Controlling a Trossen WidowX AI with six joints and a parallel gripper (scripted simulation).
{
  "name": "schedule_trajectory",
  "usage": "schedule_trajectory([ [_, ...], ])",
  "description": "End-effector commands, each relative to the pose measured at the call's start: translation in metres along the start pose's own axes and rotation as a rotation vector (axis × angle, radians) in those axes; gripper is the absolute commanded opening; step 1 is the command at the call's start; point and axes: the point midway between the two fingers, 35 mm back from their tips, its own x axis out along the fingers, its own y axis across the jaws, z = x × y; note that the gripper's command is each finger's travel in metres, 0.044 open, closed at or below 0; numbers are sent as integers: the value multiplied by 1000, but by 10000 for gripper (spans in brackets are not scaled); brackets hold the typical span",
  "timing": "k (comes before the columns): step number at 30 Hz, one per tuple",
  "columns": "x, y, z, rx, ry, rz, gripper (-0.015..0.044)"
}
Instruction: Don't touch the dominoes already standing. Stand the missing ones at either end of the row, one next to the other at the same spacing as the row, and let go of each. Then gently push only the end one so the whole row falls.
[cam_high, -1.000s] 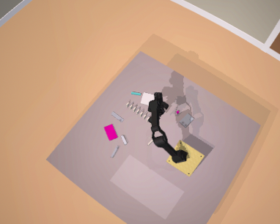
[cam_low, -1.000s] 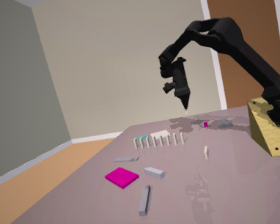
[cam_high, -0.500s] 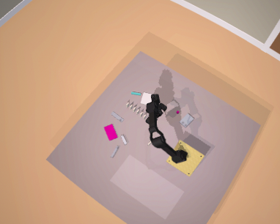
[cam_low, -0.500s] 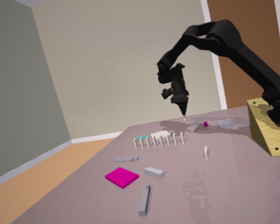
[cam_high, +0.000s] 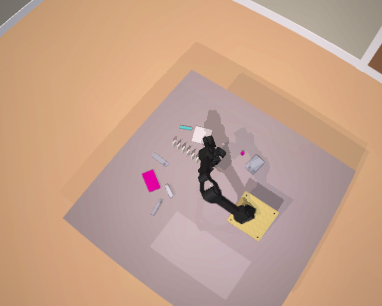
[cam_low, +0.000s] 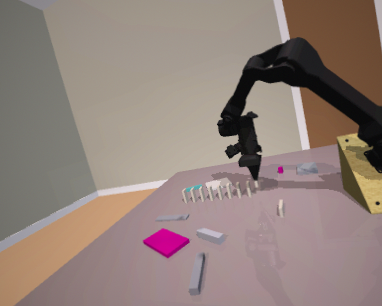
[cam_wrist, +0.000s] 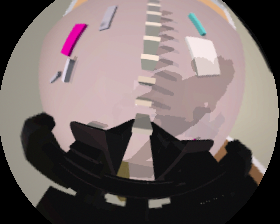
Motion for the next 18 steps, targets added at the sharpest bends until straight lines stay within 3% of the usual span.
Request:
schedule_trajectory([
  [1, 20, 2, -3, 5, -1, 9, 107],
  [15, 27, 3, -5, 5, -1, 10, 107],
  [18, 27, 3, -5, 5, -1, 10, 186],
])
